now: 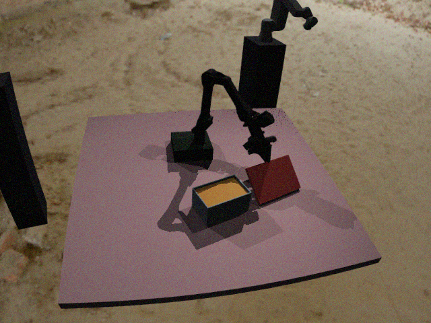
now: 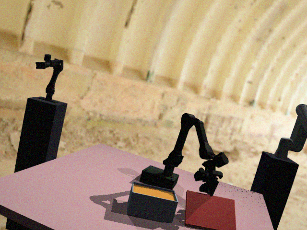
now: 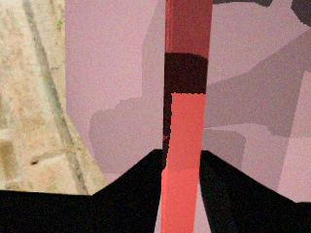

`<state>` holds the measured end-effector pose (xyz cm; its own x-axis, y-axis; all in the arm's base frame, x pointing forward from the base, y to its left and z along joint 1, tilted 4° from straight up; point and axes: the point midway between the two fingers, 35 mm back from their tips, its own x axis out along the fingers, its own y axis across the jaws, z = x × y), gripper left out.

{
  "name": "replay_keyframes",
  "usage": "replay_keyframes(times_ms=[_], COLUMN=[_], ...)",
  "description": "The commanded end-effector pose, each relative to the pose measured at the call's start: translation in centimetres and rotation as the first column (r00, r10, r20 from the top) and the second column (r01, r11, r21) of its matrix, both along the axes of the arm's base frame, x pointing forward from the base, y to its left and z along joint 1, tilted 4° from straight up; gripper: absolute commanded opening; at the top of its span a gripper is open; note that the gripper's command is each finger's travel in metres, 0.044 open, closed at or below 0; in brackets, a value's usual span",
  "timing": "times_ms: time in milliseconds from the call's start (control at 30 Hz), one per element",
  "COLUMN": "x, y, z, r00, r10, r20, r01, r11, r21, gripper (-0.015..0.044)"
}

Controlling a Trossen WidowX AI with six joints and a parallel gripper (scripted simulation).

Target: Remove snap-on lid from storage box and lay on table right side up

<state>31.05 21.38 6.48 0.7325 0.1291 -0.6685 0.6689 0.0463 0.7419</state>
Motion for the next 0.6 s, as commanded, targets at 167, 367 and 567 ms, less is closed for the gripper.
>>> replay_keyframes(times_ms=[167,367,567], x=[-0.1,-0.2,-0.2], y=[-0.1,-0.1,-0.1], z=[-1.1,-1.6,-2.1], r00=[1.0,1.0,1.0], r10=[-0.005,-0.005,-0.005], r20=[-0.008,-0.008,-0.008], r01=[0.005,0.005,0.005], r11=[1.0,1.0,1.0], r21=[-0.005,-0.005,-0.005], gripper=[0.0,0.0,0.0])
